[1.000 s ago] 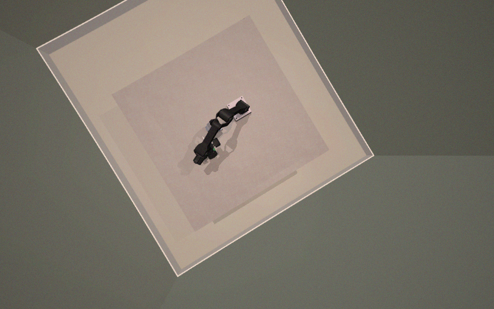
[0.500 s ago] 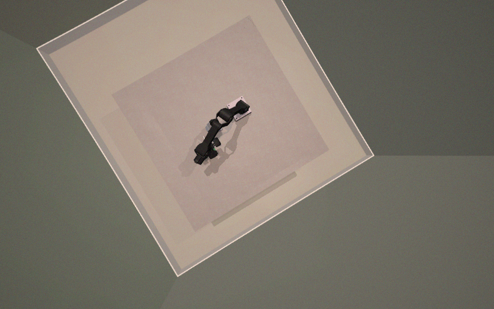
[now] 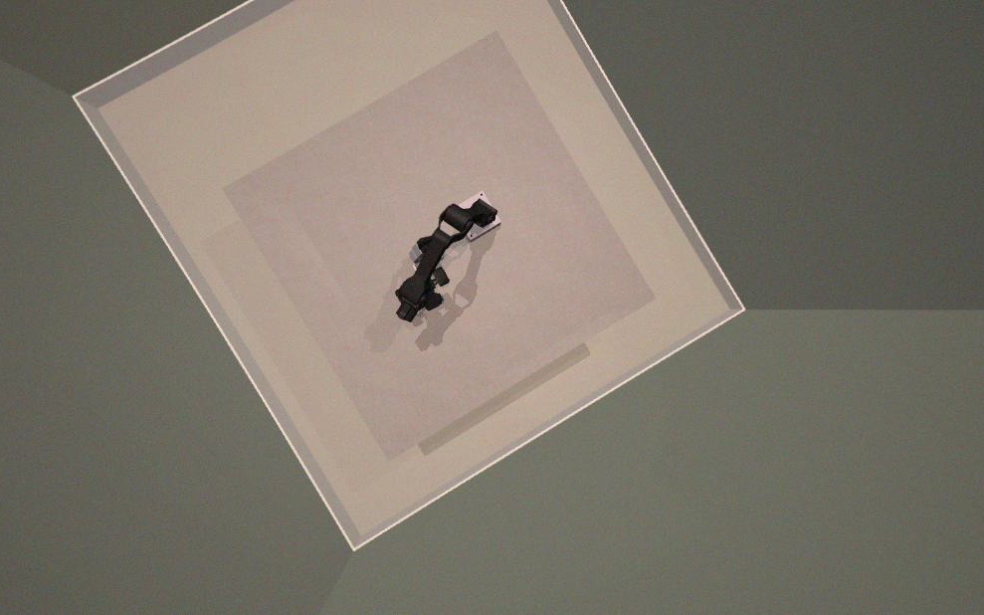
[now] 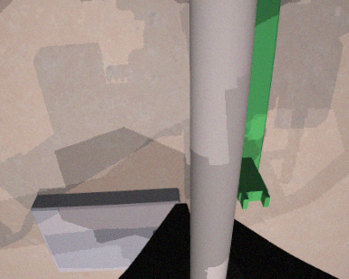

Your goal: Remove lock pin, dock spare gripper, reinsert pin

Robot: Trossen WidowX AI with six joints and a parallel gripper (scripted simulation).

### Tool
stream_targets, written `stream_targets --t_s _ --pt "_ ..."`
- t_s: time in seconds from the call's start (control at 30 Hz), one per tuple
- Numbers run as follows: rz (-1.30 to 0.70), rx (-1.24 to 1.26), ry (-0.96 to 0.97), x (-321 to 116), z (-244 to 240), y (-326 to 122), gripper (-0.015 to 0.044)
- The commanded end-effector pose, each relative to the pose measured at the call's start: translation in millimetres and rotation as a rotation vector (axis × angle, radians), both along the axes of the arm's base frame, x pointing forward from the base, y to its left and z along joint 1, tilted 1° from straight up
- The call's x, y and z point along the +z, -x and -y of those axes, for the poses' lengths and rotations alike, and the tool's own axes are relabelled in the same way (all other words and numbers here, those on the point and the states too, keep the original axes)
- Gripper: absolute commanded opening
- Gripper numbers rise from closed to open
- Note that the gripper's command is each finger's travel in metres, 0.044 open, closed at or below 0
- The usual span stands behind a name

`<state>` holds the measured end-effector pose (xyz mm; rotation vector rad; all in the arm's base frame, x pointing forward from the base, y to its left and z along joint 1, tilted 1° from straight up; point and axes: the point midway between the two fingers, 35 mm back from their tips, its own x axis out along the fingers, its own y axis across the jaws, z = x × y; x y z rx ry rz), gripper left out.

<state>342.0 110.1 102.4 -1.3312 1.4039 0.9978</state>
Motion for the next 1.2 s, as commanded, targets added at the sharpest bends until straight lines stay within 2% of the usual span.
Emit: stream_targets --t_s 0.0,0.3,0.8,1.17 --pt "-0.003 -0.005 -0.005 2.2 -0.4 12.8 0.0000" --pt "-0.004 -0.007 -0.006 0.9 0.2 26.4 0.0000" --pt "0.002 -0.007 -0.008 -49.5 -0.7 25.7 0.0000" --pt "0.003 -0.007 -0.008 -45.1 7.2 25.7 0.0000"
